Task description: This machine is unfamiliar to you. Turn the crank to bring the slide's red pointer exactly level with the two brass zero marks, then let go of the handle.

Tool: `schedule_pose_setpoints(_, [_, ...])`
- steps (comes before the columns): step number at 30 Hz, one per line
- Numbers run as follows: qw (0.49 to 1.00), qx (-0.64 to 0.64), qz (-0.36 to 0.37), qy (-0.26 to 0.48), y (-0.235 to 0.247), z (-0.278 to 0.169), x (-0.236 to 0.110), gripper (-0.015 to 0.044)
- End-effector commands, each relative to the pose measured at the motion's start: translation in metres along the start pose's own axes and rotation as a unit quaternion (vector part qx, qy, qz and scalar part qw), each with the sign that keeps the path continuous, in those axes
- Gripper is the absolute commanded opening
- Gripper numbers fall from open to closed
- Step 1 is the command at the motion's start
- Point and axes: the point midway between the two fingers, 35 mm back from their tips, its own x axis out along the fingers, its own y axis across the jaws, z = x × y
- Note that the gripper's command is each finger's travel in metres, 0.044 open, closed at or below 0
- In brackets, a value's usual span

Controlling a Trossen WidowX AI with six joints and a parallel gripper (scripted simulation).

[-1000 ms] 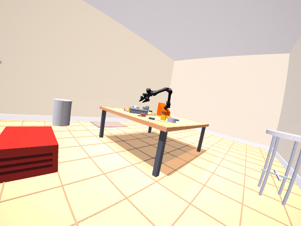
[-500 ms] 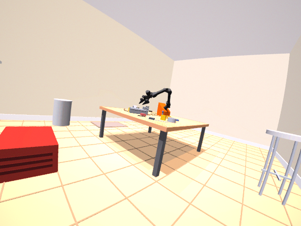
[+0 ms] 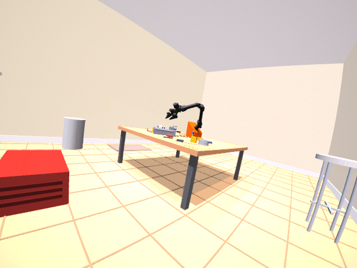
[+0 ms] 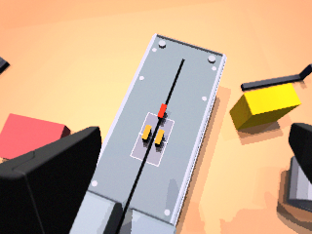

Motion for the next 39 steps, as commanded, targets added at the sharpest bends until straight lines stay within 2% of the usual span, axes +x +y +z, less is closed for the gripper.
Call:
schedule_pose_setpoints(1, [1.0, 0.005, -0.001, 0.006, 0.009, -0.001, -0.008, 0.044])
schedule_pose_setpoints(15, [0.995, 0.083, -0.053, 0.007, 0.061, -0.037, -0.051, 0.044])
schedule_pose_setpoints(28, [0.984, 0.149, -0.097, -0.004, 0.089, -0.082, -0.089, 0.044])
schedule_pose_setpoints(32, [0.984, 0.149, -0.097, -0.004, 0.089, -0.084, -0.085, 0.044])
schedule_pose_setpoints(39, [0.984, 0.15, -0.098, -0.003, 0.092, -0.11, -0.052, 0.044])
